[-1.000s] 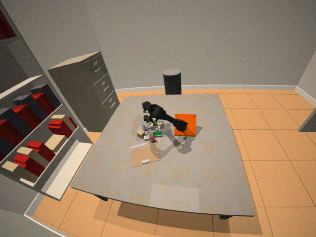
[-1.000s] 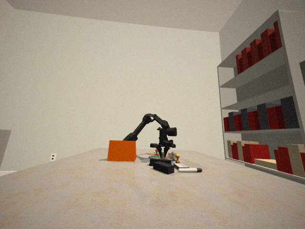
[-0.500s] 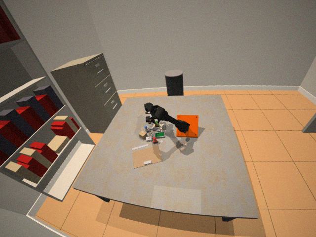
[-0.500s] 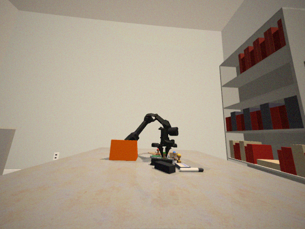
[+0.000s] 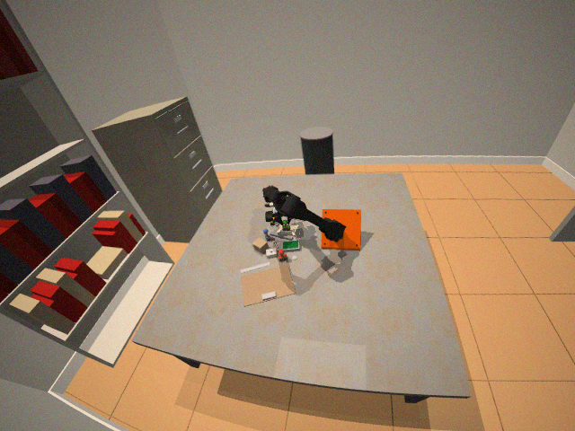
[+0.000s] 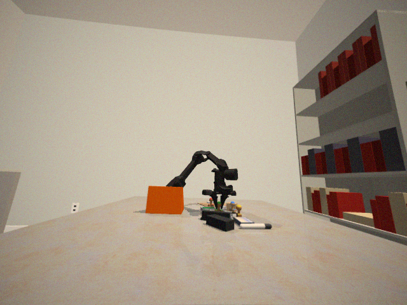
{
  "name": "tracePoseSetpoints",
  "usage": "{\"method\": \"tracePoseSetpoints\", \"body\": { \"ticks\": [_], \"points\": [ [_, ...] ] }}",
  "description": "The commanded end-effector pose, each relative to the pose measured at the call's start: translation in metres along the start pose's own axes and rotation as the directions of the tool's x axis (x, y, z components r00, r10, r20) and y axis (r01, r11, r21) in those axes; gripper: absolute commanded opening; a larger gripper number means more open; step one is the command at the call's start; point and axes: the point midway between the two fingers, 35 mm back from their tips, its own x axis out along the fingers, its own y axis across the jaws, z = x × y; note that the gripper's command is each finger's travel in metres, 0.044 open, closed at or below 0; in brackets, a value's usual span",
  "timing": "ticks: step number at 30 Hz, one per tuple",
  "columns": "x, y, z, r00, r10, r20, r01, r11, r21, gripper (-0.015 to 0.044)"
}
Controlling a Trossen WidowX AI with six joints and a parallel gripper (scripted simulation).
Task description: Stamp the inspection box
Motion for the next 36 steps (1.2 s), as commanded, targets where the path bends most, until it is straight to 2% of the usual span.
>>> {"method": "tracePoseSetpoints", "body": {
  "ticks": [1, 36],
  "points": [
    [-0.003, 0.001, 0.0, 1.0, 0.003, 0.001, -0.003, 1.0, -0.008, 0.0],
    [-0.053, 0.002, 0.003, 1.0, 0.002, 0.004, -0.002, 1.0, -0.007, 0.0]
  ]
}}
